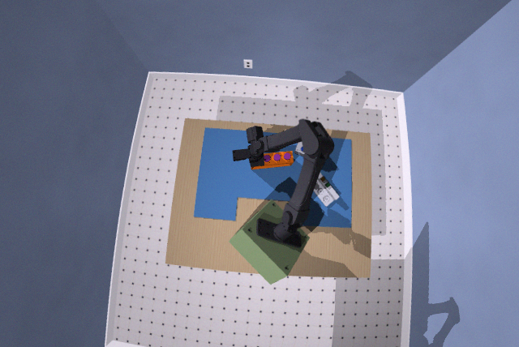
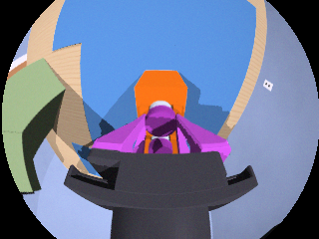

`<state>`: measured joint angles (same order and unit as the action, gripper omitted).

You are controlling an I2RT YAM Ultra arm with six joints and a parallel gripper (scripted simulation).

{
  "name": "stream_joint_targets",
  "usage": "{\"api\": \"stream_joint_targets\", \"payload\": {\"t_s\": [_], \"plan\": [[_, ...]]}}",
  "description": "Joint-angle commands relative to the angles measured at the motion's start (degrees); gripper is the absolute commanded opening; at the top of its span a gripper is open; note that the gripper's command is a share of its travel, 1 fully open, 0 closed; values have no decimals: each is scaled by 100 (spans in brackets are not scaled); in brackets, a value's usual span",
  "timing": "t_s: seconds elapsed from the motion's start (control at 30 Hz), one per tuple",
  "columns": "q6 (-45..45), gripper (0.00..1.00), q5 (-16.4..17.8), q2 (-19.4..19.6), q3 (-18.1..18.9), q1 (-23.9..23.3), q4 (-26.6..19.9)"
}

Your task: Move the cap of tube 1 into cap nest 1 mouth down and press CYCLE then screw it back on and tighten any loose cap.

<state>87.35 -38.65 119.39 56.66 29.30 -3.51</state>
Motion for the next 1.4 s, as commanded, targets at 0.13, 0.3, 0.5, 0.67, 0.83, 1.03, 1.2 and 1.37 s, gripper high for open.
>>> {"api": "stream_joint_targets", "payload": {"t_s": [0.13,0.3,0.5,0.67,0.83,1.03,1.2,1.37], "plan": [[273,49,6,-35,2,29,4],[271,49,6,-35,3,31,3],[-692,49,3,-51,-1,38,-15],[-2627,49,-6,-83,-2,60,-60],[-3595,49,-11,-98,-3,71,-84],[-5529,49,-19,-129,-5,91,-128],[-6979,49,-25,-144,-6,106,-152],[-8424,49,-30,-135,-9,117,-147]]}}
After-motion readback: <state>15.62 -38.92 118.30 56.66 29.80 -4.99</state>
